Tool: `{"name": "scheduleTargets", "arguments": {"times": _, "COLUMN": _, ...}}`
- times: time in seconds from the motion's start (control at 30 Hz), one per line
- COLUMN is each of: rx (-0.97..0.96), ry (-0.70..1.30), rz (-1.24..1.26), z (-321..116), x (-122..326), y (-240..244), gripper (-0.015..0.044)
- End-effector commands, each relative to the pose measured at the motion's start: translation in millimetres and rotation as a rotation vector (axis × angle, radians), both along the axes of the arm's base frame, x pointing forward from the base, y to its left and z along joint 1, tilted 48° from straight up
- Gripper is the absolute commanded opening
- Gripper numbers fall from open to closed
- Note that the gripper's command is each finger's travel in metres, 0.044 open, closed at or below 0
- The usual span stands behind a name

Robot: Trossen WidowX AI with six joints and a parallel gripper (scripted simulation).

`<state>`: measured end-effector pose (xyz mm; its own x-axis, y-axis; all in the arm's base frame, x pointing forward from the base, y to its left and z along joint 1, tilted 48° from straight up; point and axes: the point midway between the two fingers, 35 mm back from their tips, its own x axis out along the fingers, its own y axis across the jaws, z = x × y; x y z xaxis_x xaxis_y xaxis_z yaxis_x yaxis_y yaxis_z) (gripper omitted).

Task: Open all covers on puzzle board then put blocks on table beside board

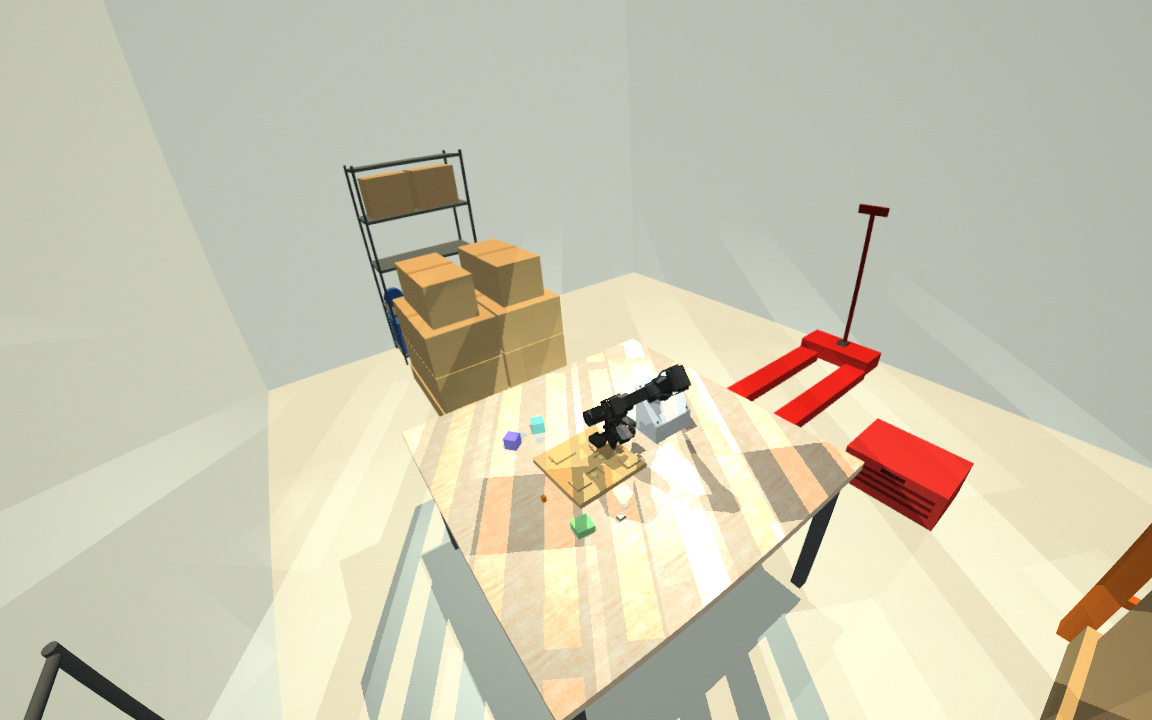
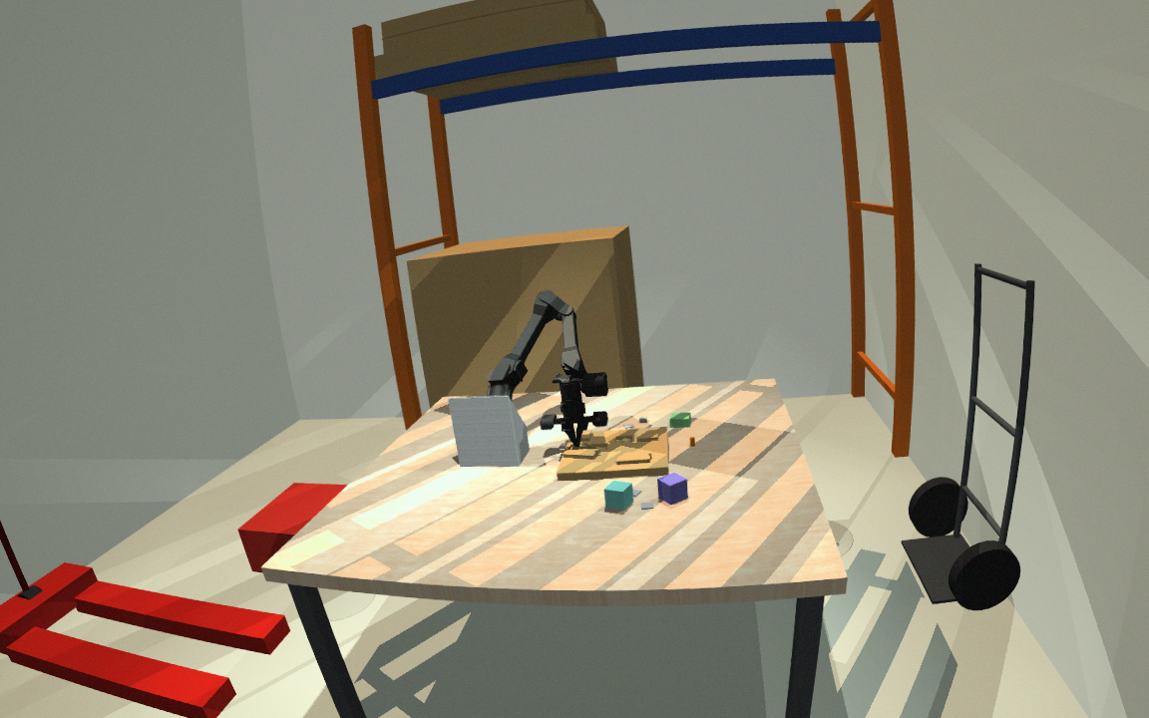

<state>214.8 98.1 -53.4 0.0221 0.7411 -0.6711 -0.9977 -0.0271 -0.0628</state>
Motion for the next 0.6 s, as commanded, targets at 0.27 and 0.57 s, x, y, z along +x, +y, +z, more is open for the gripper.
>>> {"name": "scheduleTargets", "arguments": {"times": 0.27, "rx": -0.001, "ry": 0.003, "rz": 0.000, "z": -10.3, "x": -9.0, "y": -8.9, "gripper": 0.0000}}
{"name": "scheduleTargets", "arguments": {"times": 0.57, "rx": -0.001, "ry": 0.003, "rz": -0.001, "z": -14.3, "x": -12.8, "y": -14.7, "gripper": 0.0000}}
